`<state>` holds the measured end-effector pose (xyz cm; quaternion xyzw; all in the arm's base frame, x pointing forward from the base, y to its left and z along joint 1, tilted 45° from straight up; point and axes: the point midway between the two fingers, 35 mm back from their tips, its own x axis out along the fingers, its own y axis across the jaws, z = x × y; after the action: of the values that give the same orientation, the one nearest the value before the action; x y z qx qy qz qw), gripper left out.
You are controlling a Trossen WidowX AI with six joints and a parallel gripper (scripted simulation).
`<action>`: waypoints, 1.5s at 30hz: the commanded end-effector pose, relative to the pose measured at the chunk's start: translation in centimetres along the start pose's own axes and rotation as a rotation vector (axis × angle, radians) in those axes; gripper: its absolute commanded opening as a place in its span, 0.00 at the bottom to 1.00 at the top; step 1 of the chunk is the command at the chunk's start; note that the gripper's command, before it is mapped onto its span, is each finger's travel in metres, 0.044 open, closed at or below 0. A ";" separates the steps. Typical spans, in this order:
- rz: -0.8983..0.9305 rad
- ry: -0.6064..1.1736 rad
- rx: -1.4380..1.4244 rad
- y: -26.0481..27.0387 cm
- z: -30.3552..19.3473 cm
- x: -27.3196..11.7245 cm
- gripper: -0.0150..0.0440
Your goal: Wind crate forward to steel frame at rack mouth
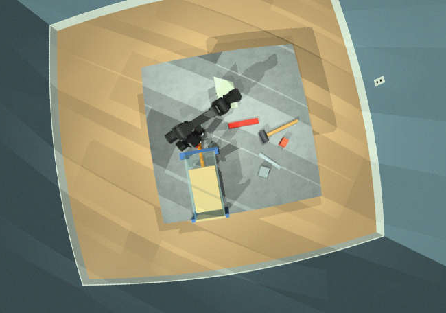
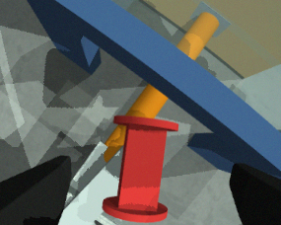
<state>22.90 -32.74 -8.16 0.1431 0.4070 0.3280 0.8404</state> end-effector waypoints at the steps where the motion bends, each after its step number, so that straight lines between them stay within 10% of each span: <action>1: 0.017 -0.054 0.086 -0.1 0.5 0.2 0.97; 45: 0.040 -0.064 0.103 0.2 -1.8 6.0 1.00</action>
<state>24.21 -29.28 -12.24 0.1955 0.3946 0.3181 0.8396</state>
